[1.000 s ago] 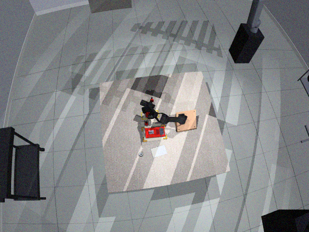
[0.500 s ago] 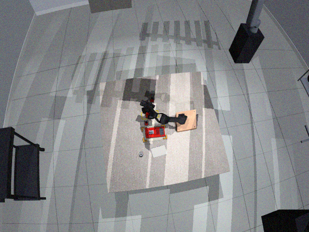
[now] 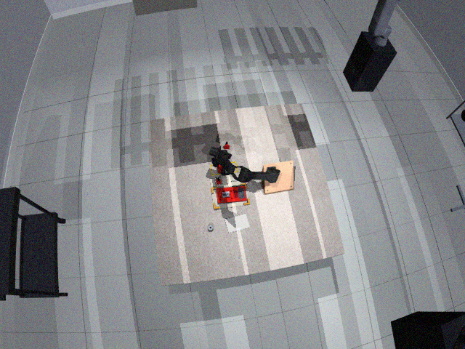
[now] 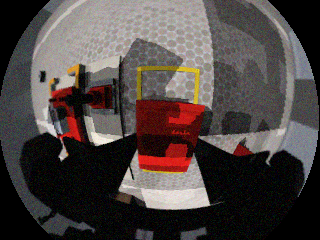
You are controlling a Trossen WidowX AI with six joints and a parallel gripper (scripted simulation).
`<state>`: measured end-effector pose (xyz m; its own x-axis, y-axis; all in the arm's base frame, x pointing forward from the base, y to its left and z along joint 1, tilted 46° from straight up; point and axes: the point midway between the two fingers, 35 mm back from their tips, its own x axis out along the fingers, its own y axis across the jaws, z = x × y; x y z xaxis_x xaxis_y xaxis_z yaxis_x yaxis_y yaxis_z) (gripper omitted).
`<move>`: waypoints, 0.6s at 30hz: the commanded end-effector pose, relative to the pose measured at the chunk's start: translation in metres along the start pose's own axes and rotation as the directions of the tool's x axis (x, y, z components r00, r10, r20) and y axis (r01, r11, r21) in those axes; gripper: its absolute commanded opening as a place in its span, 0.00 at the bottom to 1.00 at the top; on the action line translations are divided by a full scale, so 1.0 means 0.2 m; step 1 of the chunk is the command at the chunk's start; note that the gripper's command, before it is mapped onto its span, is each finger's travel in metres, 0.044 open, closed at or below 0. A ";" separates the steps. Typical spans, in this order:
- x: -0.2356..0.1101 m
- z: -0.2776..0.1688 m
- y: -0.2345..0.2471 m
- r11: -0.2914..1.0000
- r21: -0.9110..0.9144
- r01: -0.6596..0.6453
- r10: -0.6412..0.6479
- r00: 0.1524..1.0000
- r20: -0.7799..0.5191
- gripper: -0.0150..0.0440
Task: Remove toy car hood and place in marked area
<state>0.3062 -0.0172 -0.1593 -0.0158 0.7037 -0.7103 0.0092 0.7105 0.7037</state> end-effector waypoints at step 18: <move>0.02 0.00 0.00 1.000 0.000 0.000 0.000 1.000 0.000 0.61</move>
<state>0.3059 -0.0133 -0.1629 -0.0165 0.7041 -0.7099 0.0095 0.7100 0.7041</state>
